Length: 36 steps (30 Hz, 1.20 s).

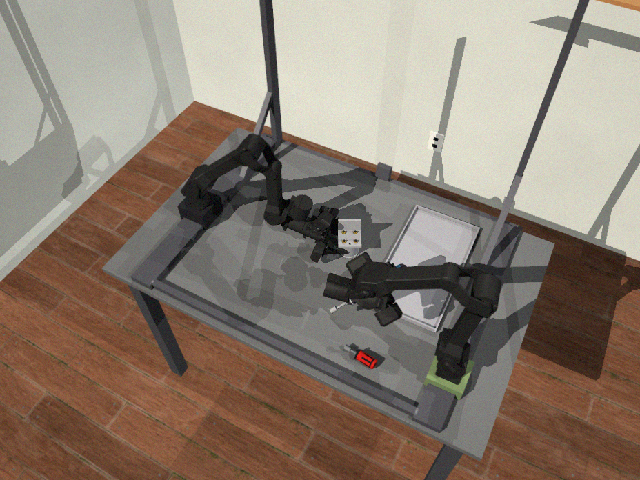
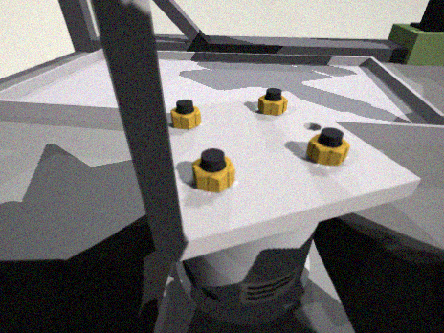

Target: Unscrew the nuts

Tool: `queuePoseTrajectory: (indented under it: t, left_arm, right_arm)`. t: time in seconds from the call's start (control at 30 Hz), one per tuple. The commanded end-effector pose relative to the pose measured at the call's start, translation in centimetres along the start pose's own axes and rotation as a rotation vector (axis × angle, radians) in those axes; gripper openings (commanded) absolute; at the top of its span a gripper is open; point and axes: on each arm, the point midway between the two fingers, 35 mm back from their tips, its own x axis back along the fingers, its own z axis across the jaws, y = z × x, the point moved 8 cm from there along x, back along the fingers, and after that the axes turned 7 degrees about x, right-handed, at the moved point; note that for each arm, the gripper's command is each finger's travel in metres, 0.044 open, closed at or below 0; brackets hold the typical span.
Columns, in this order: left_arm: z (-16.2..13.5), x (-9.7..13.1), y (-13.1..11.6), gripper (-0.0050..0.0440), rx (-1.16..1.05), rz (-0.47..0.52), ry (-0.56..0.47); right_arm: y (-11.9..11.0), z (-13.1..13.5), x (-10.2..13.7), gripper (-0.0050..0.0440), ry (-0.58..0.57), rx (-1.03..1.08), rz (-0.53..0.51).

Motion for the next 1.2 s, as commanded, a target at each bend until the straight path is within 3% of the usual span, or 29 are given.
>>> queuePoseTrajectory:
  t: [0.0,0.27,1.17]
  left_arm:
    - [0.2,0.7,1.4,0.0162,0.081,-0.037,0.156]
    - [0.0,0.4,2.2,0.0162,0.214,-0.105,0.276]
    - [-0.1,-0.7,4.3,0.0162,0.473,-0.214,0.500]
  right_arm:
    - [1.3,-0.2,-0.1,0.0242,-0.004,-0.003,-0.038]
    - [1.3,-0.2,-0.1,0.0242,-0.004,-0.003,-0.038]
    - [1.3,-0.2,-0.1,0.0242,-0.004,-0.003,-0.038]
